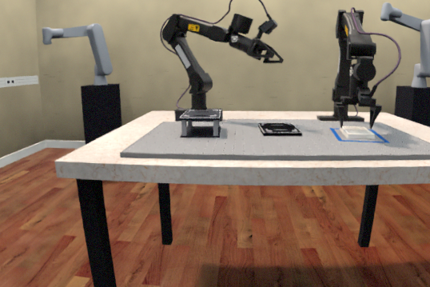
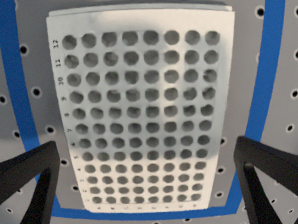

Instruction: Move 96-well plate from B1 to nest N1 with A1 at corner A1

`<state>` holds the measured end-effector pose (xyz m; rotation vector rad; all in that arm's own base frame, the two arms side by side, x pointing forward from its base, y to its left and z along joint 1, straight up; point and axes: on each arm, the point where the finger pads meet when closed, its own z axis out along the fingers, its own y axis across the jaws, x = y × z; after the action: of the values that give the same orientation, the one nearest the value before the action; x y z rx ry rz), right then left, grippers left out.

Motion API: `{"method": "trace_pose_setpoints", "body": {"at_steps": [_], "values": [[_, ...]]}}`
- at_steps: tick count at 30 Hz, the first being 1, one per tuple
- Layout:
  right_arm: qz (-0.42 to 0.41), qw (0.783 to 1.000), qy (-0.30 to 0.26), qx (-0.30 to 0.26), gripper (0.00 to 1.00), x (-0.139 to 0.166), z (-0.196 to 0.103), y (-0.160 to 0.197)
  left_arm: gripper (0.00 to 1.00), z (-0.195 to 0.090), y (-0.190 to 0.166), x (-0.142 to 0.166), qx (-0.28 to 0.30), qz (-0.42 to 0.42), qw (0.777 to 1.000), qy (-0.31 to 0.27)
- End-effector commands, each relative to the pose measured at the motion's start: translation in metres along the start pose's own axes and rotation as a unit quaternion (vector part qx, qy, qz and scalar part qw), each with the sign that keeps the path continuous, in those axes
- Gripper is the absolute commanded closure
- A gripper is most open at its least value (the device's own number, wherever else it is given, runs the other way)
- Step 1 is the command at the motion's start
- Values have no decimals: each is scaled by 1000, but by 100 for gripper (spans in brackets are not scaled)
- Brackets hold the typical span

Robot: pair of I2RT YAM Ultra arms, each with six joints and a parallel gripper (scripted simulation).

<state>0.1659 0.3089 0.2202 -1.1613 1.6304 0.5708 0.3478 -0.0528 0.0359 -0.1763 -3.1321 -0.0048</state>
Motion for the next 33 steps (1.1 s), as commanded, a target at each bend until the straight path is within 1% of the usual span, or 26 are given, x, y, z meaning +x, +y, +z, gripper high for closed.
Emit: {"method": "trace_pose_setpoints", "body": {"at_steps": [1,5,16,17,19,20,22,28,30,33], "values": [[2,1000,-20,-1,0,-12,-1,2,0,8,4,-3,5,-6,1000,-5],[2,1000,-20,-1,0,-12,-1,2,0,14,4,-3,5,-6,1000,-5],[2,1000,-20,-1,0,-12,-1,2,0,12,4,-5,5,-6,1000,-9],[2,1000,-20,-1,0,-12,-1,2,4,12,4,-5,5,-6,1000,-9],[2,1000,-20,-1,0,-12,-1,2,4,12,4,-4,5,-6,1000,-8],[2,1000,-20,-1,0,-12,-1,2,9,12,4,-4,5,-6,1000,-8],[2,1000,-20,-1,0,-12,-1,2,9,12,4,-4,5,-6,1000,-8],[2,1000,-20,-1,0,-12,-1,2,17,12,1,-4,5,-6,1000,-8],[2,1000,-20,-1,0,-12,-1,2,17,12,1,-4,5,-6,1000,-8],[2,1000,-20,-1,0,-12,-1,2,21,12,1,-4,5,-6,1000,-8]]}}
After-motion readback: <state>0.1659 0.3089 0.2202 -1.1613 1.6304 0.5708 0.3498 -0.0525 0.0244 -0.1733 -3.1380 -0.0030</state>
